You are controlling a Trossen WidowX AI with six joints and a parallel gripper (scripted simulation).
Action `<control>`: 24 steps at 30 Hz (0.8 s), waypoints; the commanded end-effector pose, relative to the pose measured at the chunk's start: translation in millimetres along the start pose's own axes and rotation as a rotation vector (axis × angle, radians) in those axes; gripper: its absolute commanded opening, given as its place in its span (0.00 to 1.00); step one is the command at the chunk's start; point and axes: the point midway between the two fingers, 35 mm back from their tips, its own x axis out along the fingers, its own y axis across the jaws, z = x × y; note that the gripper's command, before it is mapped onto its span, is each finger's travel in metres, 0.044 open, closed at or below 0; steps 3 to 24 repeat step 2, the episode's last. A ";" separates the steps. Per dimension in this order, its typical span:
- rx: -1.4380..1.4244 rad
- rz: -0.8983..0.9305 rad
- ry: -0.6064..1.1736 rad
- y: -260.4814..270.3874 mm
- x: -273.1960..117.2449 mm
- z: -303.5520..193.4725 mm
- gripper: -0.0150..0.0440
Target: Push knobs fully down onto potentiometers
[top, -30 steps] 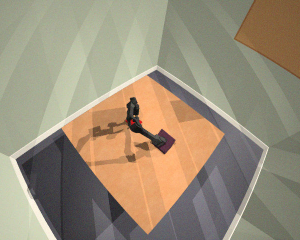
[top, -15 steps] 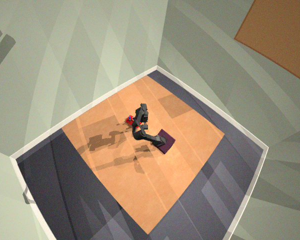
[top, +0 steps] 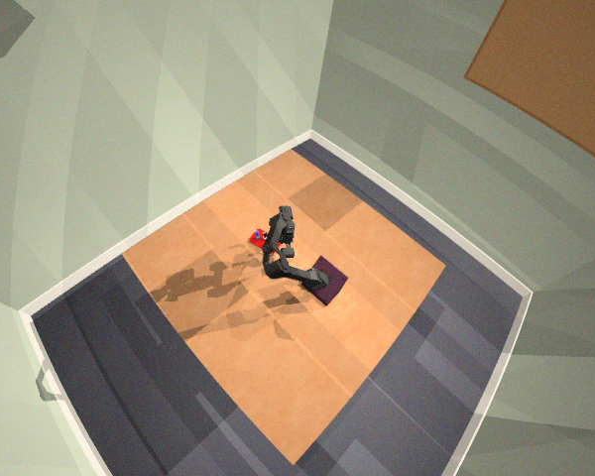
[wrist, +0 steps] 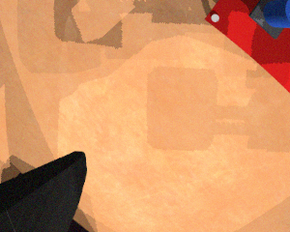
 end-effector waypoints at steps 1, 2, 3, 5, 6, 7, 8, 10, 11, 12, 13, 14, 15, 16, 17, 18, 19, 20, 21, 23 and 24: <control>-0.005 -0.002 0.003 0.0 0.0 -0.6 1.00; -0.005 -0.002 0.003 0.0 0.0 -0.6 1.00; -0.005 -0.002 0.003 0.0 0.0 -0.6 1.00; -0.005 -0.002 0.003 0.0 0.0 -0.6 1.00; -0.005 -0.002 0.003 0.0 0.0 -0.6 1.00; -0.005 -0.002 0.003 0.0 0.0 -0.6 1.00; -0.005 -0.002 0.003 0.0 0.0 -0.6 1.00; -0.005 -0.002 0.003 0.0 0.0 -0.6 1.00; -0.005 -0.002 0.003 0.0 0.0 -0.6 1.00; -0.005 -0.002 0.003 0.0 0.0 -0.6 1.00; -0.005 -0.002 0.003 0.0 0.0 -0.6 1.00; -0.005 -0.002 0.003 0.0 0.0 -0.6 1.00; -0.005 -0.002 0.003 0.0 0.0 -0.6 1.00; -0.005 -0.002 0.003 0.0 0.0 -0.6 1.00; -0.005 -0.002 0.003 0.0 0.0 -0.6 1.00; -0.005 -0.002 0.003 0.0 0.0 -0.6 1.00; -0.005 -0.002 0.003 0.0 0.0 -0.6 1.00; -0.005 -0.002 0.003 0.0 0.0 -0.6 1.00; -0.005 -0.002 0.003 0.0 0.0 -0.6 1.00; -0.005 -0.002 0.003 0.0 0.0 -0.6 1.00; -0.005 -0.002 0.003 0.0 0.0 -0.6 1.00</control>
